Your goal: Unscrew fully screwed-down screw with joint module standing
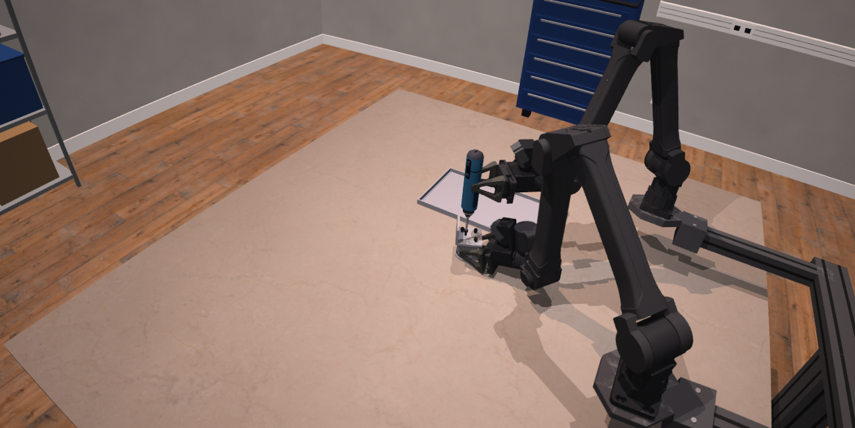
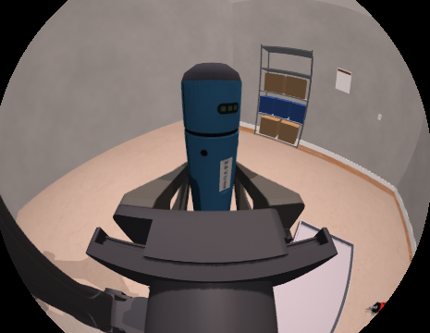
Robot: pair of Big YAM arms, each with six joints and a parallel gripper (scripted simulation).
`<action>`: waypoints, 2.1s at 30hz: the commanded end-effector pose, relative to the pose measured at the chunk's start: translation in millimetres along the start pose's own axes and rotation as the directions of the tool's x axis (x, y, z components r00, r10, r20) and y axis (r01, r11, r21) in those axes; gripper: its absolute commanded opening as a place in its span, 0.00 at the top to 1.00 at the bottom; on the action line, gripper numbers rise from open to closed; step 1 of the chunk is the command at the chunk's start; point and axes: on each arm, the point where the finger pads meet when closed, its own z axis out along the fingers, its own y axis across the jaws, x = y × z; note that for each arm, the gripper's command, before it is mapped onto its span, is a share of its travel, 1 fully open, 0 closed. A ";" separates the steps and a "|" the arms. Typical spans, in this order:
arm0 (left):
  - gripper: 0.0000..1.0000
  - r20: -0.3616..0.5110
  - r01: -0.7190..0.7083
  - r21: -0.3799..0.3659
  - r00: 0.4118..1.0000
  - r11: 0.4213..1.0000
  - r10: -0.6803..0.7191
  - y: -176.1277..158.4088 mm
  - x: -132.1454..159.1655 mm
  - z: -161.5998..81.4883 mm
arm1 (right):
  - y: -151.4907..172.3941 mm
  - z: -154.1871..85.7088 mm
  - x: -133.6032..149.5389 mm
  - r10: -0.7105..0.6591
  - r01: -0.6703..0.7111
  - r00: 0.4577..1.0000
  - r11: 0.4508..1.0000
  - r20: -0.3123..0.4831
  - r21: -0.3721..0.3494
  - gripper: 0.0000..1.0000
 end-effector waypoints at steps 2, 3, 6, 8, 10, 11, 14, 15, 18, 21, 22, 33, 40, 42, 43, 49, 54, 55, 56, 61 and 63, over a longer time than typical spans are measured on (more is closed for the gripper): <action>0.41 0.014 0.008 0.002 1.000 1.000 -0.008 -3.4 -6.4 2.5 | 2.6 9.4 -45.6 0.017 -0.017 0.997 1.000 0.081 -0.002 0.58; 0.41 0.014 0.008 0.002 1.000 1.000 -0.008 -3.4 -6.4 2.5 | 1.1 8.7 -53.5 0.019 -0.019 0.993 1.000 0.113 0.002 0.58; 0.41 0.014 0.008 0.002 1.000 1.000 -0.008 -3.4 -6.4 2.5 | 1.0 8.8 -53.7 0.019 -0.019 0.993 1.000 0.114 0.003 0.58; 0.41 0.014 0.008 0.002 1.000 1.000 -0.008 -3.4 -6.4 2.5 | 1.6 8.9 -52.8 0.018 -0.019 0.994 1.000 0.107 0.001 0.58; 0.41 0.014 0.008 0.002 1.000 1.000 -0.008 -3.4 -6.4 2.5 | 3.1 9.2 -47.5 0.017 -0.017 0.997 1.000 0.080 -0.003 0.58; 0.41 0.014 0.008 0.002 1.000 1.000 -0.008 -3.4 -6.4 2.5 | 2.9 9.0 -49.8 0.018 -0.018 0.996 1.000 0.087 -0.002 0.58; 0.41 0.014 0.008 0.002 1.000 1.000 -0.008 -3.4 -6.4 2.5 | 2.7 8.9 -49.5 0.017 -0.017 0.997 1.000 0.078 -0.002 0.58; 0.41 0.014 0.008 0.002 1.000 1.000 -0.008 -3.4 -6.4 2.5 | 2.2 8.7 -51.8 0.018 -0.018 0.996 1.000 0.085 0.000 0.58; 0.41 0.014 0.008 0.002 1.000 1.000 -0.008 -3.4 -6.4 2.5 | 2.6 8.7 -51.8 0.018 -0.018 0.997 1.000 0.077 -0.001 0.58; 0.41 0.014 0.008 0.002 1.000 1.000 -0.008 -3.4 -6.4 2.5 | 1.8 8.2 -58.5 0.019 -0.019 0.995 1.000 0.102 0.001 0.58; 0.41 0.014 0.008 0.002 1.000 1.000 -0.008 -3.4 -6.4 2.5 | 1.6 8.2 -58.5 0.019 -0.019 0.995 1.000 0.102 0.001 0.58; 0.41 0.014 0.008 0.002 1.000 1.000 -0.008 -3.4 -6.4 2.5 | 1.3 8.5 -59.3 0.019 -0.020 0.995 1.000 0.101 0.002 0.58; 0.41 0.014 0.008 0.002 1.000 1.000 -0.008 -3.4 -6.4 2.5 | 1.4 8.7 -58.2 0.019 -0.019 0.995 1.000 0.094 0.001 0.58; 0.41 0.014 0.008 0.002 1.000 1.000 -0.008 -3.4 -6.4 2.5 | 1.3 8.7 -59.2 0.019 -0.020 0.995 1.000 0.098 0.001 0.58; 0.41 0.014 0.008 0.002 1.000 1.000 -0.008 -3.4 -6.4 2.5 | 1.1 8.6 -60.1 0.020 -0.020 0.995 1.000 0.102 0.002 0.58; 0.41 0.014 0.008 0.002 1.000 1.000 -0.008 -3.4 -6.4 2.5 | 1.2 8.8 -59.4 0.019 -0.020 0.995 1.000 0.095 0.001 0.58; 0.41 0.014 0.008 0.002 1.000 1.000 -0.008 -3.4 -6.4 2.5 | 1.2 8.8 -59.5 0.019 -0.020 0.995 1.000 0.095 0.001 0.58; 0.41 0.014 0.008 0.002 1.000 1.000 -0.008 -3.4 -6.4 2.5 | 1.2 8.8 -59.5 0.019 -0.020 0.995 1.000 0.095 0.001 0.58; 0.41 0.014 0.008 0.002 1.000 1.000 -0.008 -3.4 -6.4 2.5 | 1.2 8.8 -59.5 0.019 -0.020 0.995 1.000 0.095 0.001 0.58; 0.41 0.014 0.008 0.002 1.000 1.000 -0.008 -3.4 -6.4 2.5 | 1.9 9.0 -63.2 0.020 -0.020 0.995 1.000 0.099 0.000 0.58; 0.41 0.014 0.008 0.002 1.000 1.000 -0.008 -3.4 -6.4 2.5 | 2.4 9.7 -60.8 0.019 -0.019 0.997 1.000 0.081 -0.002 0.58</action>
